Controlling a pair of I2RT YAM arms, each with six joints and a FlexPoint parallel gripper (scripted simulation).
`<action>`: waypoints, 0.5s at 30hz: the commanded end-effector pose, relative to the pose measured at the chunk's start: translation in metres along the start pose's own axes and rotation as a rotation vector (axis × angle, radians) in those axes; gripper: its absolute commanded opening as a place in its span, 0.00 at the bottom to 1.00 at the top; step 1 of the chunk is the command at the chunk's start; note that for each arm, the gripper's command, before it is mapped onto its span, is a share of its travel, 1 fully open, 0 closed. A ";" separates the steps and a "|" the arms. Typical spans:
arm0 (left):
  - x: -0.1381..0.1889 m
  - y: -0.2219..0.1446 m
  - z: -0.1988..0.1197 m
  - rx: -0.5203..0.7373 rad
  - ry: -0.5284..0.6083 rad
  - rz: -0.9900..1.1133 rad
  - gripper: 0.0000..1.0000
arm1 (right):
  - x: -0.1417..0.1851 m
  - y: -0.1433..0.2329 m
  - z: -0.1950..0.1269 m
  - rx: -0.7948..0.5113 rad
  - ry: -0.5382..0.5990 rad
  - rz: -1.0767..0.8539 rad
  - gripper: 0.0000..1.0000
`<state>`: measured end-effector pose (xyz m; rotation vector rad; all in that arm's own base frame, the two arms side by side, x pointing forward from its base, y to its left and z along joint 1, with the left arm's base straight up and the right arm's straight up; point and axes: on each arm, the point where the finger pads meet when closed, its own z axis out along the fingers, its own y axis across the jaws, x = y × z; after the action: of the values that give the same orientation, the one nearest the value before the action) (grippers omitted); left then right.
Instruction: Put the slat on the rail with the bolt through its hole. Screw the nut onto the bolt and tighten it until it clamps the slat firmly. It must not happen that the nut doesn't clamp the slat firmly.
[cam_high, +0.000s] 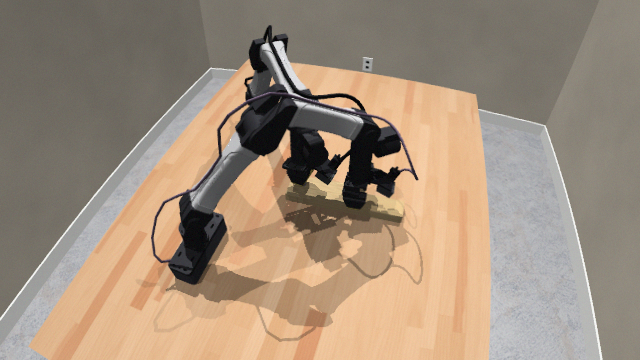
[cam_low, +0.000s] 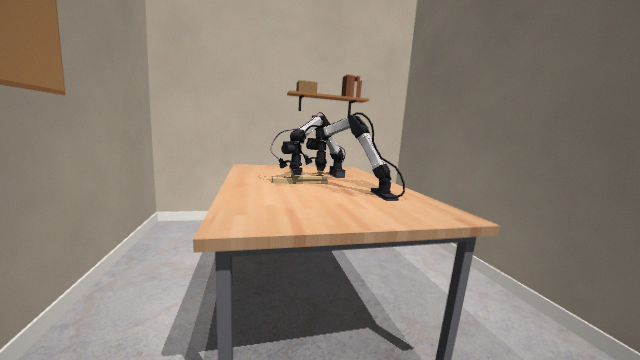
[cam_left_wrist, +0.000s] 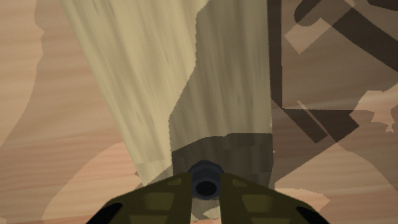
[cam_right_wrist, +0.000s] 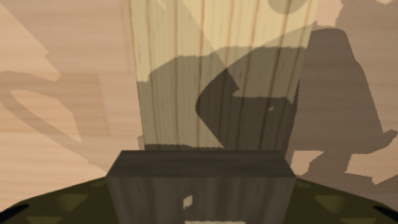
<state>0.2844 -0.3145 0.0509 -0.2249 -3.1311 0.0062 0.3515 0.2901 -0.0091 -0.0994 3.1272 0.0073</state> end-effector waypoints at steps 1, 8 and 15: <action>-0.004 -0.003 -0.001 0.004 -0.009 0.209 0.14 | -0.003 0.001 -0.005 -0.010 -0.012 0.003 0.67; -0.003 -0.003 0.001 0.000 -0.004 0.488 0.14 | -0.003 0.001 -0.005 -0.010 -0.012 0.003 0.67; -0.003 -0.002 0.003 -0.004 0.002 0.687 0.14 | -0.003 0.001 -0.005 -0.010 -0.012 0.003 0.67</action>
<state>0.2847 -0.3142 0.0508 -1.0221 -2.9700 0.0039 0.3515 0.2901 -0.0091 -0.0994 3.1272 0.0073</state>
